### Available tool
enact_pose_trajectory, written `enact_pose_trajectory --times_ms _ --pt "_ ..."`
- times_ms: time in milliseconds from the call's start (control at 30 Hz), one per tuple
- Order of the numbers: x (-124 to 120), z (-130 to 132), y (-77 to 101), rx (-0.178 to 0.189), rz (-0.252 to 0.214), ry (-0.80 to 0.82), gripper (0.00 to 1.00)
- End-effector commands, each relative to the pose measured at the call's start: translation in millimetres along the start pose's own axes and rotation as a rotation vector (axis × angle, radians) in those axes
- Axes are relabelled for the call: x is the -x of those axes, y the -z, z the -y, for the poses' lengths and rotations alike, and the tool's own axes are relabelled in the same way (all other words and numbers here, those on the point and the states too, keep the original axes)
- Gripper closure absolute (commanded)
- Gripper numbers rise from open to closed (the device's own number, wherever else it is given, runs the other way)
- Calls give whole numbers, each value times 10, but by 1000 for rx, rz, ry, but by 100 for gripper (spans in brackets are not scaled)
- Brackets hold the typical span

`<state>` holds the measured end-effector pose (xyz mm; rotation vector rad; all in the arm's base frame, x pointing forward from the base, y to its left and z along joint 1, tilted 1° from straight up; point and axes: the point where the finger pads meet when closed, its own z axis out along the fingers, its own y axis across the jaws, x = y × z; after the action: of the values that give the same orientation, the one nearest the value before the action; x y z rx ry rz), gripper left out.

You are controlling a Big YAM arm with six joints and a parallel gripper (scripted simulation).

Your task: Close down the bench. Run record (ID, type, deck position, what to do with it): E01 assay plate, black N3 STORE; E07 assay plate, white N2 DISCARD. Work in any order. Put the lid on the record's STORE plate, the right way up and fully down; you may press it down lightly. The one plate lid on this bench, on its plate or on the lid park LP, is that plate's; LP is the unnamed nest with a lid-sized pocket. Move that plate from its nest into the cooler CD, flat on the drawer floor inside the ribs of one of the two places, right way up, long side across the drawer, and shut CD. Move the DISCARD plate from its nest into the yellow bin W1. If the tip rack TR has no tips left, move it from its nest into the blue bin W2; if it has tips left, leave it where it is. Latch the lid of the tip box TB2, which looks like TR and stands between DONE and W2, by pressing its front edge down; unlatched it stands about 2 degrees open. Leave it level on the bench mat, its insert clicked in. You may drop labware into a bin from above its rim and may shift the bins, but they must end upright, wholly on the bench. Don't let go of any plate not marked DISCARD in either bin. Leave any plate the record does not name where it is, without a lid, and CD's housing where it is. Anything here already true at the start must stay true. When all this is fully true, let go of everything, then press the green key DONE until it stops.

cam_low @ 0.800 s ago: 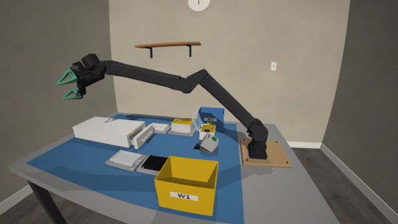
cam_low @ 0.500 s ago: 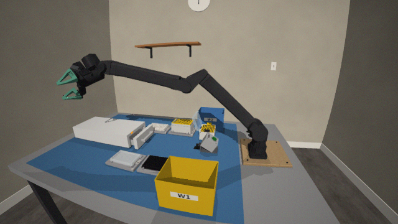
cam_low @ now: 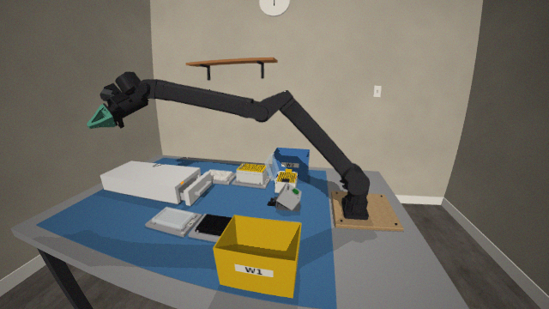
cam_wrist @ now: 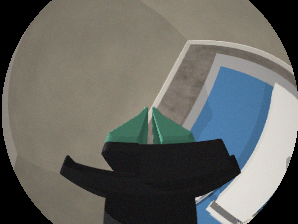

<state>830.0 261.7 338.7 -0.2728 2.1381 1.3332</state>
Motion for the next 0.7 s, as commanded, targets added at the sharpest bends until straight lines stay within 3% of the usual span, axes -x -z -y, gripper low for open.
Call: enact_pose_trajectory --times_ms 0,167,300,333,400,500,533,567,600,667 --pt "245 -376 399 -28 47 66 100" --pt "135 -292 607 -156 32 18 100" --pt "111 -273 686 -151 39 29 100" --pt "-38 49 456 -153 12 4 100" --pt "-110 -18 362 -147 -8 -1 100" --pt "-118 -12 366 -149 -11 -5 100" --pt "-150 37 439 -189 -20 -26 100" --pt "-14 -291 698 -211 9 2 100" --pt "-10 -221 810 -235 14 -9 100" --pt "-56 -193 889 -234 15 -7 100"
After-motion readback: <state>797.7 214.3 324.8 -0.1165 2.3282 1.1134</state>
